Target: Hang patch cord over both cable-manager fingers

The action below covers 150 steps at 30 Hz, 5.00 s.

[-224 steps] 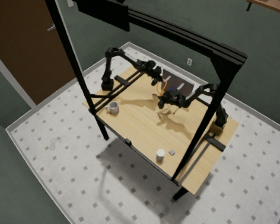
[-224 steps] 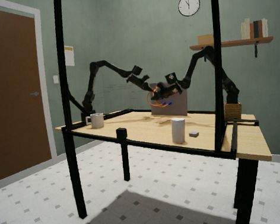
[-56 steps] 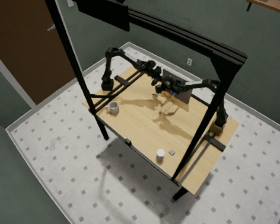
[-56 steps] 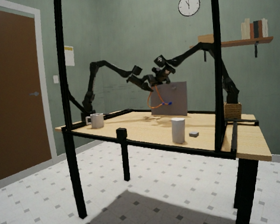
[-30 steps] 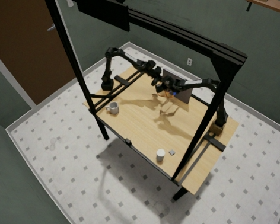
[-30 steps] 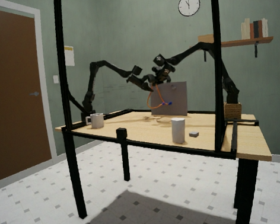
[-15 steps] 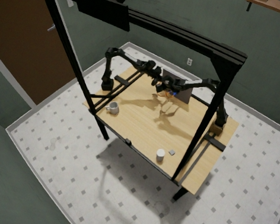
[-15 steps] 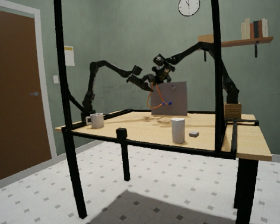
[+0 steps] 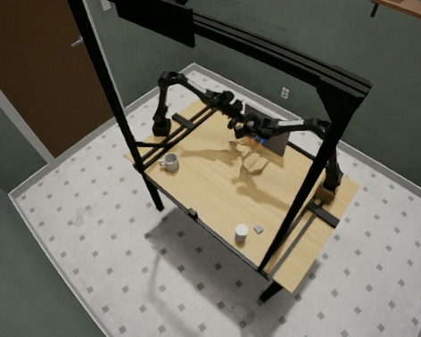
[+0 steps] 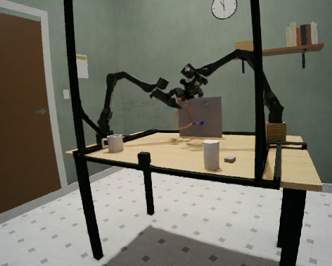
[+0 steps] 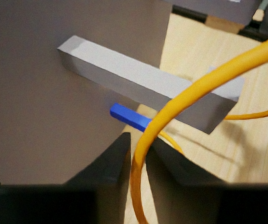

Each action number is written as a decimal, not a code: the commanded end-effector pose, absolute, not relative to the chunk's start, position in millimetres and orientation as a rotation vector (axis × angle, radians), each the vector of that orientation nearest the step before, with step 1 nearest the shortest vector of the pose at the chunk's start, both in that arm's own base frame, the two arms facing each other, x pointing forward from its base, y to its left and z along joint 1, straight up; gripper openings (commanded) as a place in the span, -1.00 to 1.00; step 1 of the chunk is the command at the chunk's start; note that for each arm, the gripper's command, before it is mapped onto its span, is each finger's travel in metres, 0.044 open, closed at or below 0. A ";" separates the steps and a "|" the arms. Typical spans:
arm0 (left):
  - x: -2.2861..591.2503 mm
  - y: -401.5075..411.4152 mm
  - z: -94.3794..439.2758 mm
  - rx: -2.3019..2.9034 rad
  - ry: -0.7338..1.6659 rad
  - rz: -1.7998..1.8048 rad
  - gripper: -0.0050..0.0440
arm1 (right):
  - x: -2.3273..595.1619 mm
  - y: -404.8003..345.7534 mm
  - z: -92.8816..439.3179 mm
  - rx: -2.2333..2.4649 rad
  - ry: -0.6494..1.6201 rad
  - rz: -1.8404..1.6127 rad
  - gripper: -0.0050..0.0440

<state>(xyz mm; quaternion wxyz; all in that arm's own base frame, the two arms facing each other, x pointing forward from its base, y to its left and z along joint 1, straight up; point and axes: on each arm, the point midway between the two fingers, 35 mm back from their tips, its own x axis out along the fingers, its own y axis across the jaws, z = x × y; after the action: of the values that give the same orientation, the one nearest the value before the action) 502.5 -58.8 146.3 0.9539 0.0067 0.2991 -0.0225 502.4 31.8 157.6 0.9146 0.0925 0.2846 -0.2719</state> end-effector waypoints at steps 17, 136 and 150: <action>503.6 -58.4 157.3 0.011 0.583 -0.046 -0.63 | 503.9 31.9 171.3 0.201 0.564 -0.573 -0.70; 503.6 -58.4 157.3 0.011 0.583 -0.046 -0.63 | 483.7 22.2 159.5 0.289 0.593 -0.775 -0.70; 503.6 -58.4 157.3 0.011 0.583 -0.046 -0.63 | 475.5 18.6 156.9 0.312 0.592 -0.846 -0.70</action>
<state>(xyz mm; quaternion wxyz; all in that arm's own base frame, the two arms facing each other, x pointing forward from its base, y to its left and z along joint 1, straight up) 502.5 -58.7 146.4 0.9539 0.0067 0.2991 -0.0225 475.0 17.8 146.7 0.8594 0.1383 0.2938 -0.3951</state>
